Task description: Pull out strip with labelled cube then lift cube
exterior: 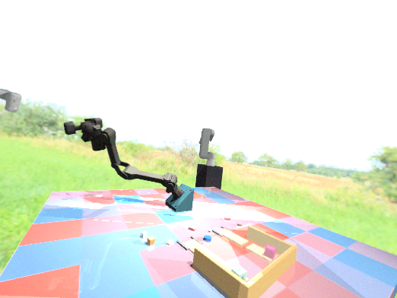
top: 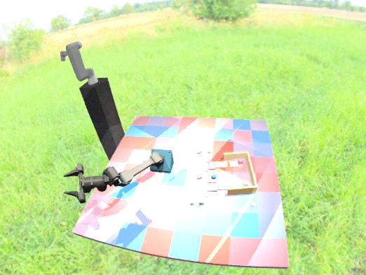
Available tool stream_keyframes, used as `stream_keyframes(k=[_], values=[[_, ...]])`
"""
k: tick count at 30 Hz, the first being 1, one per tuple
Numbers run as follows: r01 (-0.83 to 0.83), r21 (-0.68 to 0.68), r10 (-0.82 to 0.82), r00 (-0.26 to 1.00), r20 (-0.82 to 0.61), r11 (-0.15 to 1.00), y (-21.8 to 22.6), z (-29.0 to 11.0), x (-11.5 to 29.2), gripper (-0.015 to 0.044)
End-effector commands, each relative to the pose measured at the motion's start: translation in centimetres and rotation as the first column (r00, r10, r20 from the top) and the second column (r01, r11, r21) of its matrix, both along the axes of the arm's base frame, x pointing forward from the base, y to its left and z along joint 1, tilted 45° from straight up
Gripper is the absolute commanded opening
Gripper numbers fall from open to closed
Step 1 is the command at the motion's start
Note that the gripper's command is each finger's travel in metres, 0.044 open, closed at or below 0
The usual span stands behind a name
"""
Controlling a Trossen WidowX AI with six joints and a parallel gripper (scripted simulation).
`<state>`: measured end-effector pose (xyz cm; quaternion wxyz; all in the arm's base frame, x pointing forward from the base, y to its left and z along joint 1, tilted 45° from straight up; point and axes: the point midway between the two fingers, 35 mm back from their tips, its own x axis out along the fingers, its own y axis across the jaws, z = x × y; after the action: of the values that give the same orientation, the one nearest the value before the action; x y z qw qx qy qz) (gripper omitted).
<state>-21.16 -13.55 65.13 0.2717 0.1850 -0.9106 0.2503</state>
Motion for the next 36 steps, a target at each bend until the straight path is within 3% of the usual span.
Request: stream_keyframes(k=[1,10,13,19,27,36], values=[[-0.002,-0.004,0.002,1.000,-0.007,1.000,0.1,0.1,0.2,0.0400],[-0.098,-0.141,0.047,0.943,-0.328,0.985,6.9,4.5,8.9,0.0400],[-0.033,-0.150,-0.032,0.912,-0.409,0.988,9.1,5.1,11.1,0.0400],[-0.094,-0.227,-0.068,0.783,-0.618,0.969,14.3,5.7,18.4,0.0400],[-0.157,-0.294,-0.157,0.568,-0.808,0.943,20.4,4.1,27.2,0.0400],[-0.206,-0.356,-0.299,0.261,-0.918,0.912,26.6,-0.9,36.7,0.0400]])
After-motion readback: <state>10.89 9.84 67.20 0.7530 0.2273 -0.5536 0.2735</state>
